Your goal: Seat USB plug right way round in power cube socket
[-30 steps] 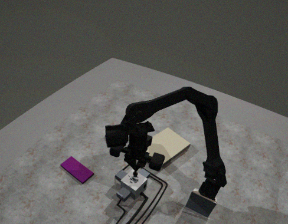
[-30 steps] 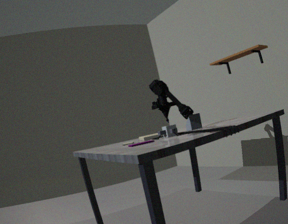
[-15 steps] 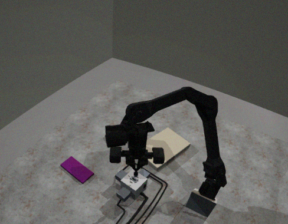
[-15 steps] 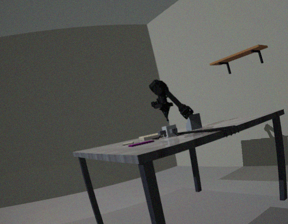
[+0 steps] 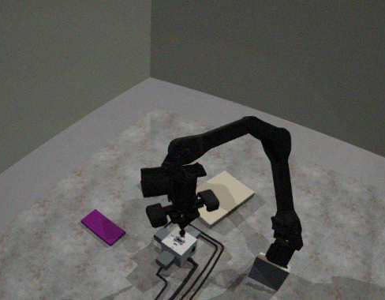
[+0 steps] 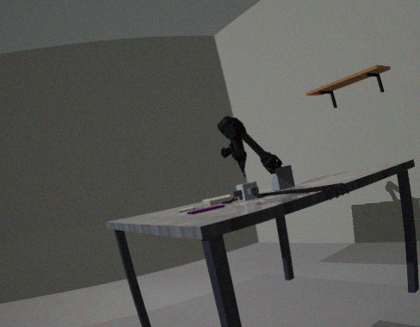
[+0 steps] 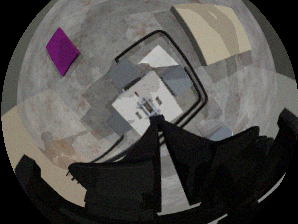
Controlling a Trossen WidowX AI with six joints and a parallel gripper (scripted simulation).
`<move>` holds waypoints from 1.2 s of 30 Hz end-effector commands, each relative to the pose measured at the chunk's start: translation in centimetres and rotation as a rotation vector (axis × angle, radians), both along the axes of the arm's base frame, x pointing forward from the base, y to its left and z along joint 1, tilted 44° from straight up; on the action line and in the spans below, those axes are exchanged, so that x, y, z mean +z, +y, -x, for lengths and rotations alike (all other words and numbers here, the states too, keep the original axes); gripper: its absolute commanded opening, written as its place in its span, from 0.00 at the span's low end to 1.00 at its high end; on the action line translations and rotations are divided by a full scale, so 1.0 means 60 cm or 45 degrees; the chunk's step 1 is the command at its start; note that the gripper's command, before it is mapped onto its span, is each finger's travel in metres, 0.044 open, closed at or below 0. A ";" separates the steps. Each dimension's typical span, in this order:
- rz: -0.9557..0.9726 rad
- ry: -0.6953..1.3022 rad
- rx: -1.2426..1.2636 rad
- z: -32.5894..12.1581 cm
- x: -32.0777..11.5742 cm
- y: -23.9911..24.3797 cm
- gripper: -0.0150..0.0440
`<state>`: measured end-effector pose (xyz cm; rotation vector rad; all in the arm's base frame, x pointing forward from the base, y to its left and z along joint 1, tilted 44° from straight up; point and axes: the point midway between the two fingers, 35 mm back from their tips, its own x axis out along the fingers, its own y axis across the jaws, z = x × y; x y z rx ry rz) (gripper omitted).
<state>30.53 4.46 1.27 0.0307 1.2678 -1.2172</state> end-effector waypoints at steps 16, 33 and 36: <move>-0.119 0.420 0.460 0.000 0.000 0.000 0.25; -0.223 0.797 0.870 0.000 0.000 0.000 0.25; -0.242 0.864 0.942 0.000 0.000 0.000 0.25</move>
